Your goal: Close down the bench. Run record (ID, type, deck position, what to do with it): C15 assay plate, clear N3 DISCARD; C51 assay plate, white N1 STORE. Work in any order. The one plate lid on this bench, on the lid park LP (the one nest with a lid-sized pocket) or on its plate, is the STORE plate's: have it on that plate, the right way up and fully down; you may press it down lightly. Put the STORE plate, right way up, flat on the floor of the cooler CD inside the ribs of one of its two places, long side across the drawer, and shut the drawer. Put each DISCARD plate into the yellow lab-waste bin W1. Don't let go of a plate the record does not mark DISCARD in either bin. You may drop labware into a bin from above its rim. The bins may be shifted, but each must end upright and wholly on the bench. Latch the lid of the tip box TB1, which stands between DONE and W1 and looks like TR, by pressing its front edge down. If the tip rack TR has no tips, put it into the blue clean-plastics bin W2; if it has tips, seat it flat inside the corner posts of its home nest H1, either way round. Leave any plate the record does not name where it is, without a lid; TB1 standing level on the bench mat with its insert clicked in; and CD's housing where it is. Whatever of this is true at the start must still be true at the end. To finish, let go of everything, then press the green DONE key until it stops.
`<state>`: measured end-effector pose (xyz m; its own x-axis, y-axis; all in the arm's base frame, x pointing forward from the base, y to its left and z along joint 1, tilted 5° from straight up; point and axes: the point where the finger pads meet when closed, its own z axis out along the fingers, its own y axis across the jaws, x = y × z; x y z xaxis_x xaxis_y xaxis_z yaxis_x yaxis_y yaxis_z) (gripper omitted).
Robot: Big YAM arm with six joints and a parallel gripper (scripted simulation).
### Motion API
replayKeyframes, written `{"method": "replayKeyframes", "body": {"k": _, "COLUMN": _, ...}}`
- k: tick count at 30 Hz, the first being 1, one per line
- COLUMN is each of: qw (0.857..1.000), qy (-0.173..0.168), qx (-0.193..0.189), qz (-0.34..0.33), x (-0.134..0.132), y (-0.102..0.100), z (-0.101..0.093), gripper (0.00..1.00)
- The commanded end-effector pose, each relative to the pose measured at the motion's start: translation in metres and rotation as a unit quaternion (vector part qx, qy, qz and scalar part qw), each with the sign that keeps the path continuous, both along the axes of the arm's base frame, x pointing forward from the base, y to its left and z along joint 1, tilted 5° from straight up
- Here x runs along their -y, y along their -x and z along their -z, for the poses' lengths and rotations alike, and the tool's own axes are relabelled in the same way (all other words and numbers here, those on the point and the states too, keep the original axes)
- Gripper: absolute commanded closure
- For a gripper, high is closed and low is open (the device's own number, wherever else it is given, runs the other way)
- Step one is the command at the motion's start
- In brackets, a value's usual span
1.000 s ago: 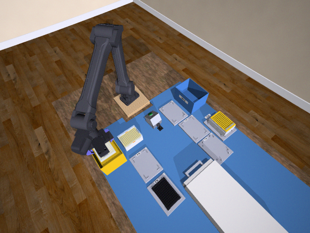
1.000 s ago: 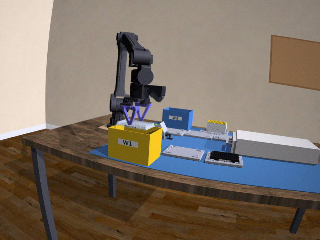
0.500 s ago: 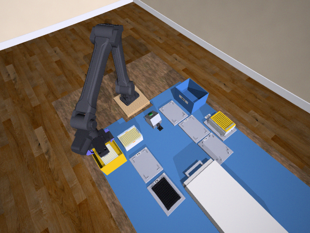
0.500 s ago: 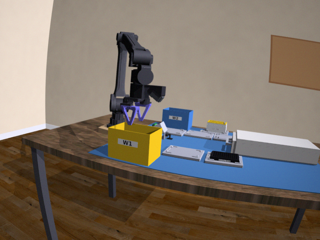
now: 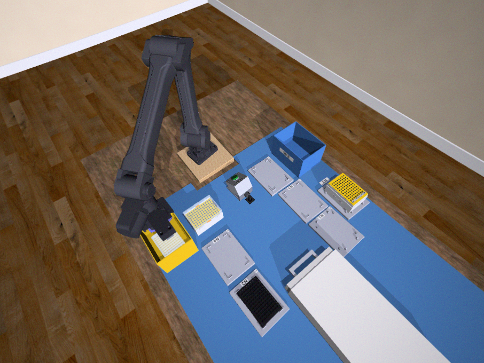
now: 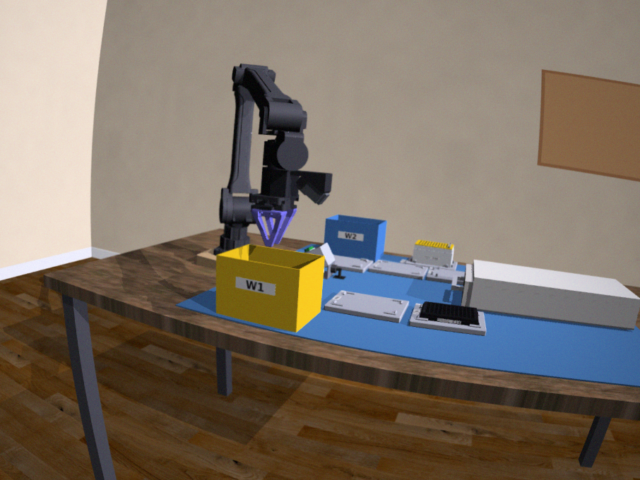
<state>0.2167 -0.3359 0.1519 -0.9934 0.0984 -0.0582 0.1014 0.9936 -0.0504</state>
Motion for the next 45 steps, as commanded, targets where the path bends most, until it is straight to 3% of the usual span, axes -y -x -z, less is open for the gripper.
{"method": "replayKeyframes", "body": {"k": 1, "qw": 1.0, "qy": 0.013, "qx": 0.007, "qz": -0.024, "x": -0.011, "y": -0.006, "z": -0.016, "gripper": 1.0}}
{"method": "replayKeyframes", "body": {"k": 45, "qw": 1.0, "qy": 0.008, "qx": 0.008, "qz": -0.013, "x": -0.166, "y": -0.002, "z": -0.018, "gripper": 1.0}}
